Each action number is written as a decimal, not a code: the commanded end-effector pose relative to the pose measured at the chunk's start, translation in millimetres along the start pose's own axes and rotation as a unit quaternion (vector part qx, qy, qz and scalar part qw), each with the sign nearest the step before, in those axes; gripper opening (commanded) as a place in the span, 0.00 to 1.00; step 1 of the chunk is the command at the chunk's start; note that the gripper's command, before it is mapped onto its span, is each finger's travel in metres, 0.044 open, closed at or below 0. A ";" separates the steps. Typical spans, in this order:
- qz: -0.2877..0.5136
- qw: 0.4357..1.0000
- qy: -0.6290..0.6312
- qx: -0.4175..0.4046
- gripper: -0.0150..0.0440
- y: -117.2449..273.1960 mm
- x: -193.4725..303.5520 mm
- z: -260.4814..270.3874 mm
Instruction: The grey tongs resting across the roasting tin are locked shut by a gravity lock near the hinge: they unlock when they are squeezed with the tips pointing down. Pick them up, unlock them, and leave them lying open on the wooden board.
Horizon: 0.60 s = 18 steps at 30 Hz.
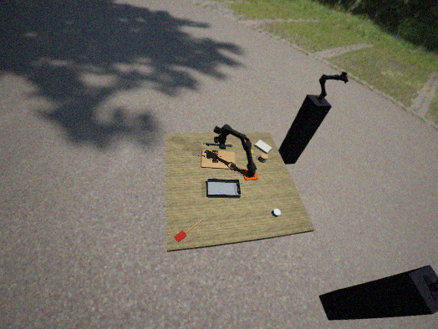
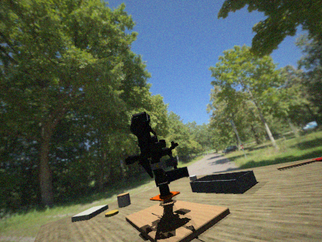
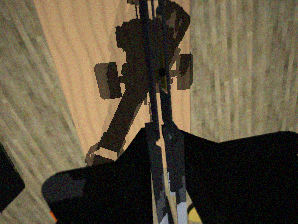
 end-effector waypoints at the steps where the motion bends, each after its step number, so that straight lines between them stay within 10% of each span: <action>1: 0.002 1.000 0.004 0.003 0.00 1.3 -1.3 -0.5; 18: 0.004 1.000 0.003 0.006 0.00 -18.7 -4.7 -2.2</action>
Point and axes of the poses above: the point midway between the two fingers, 35 mm back from their tips, its own y axis back along the fingers, its own z axis across the jaws, x = y × z, the point moved 3 cm from there along y, back along the fingers, and after that the axes turned 14 degrees about -y, right-handed, at the moved point
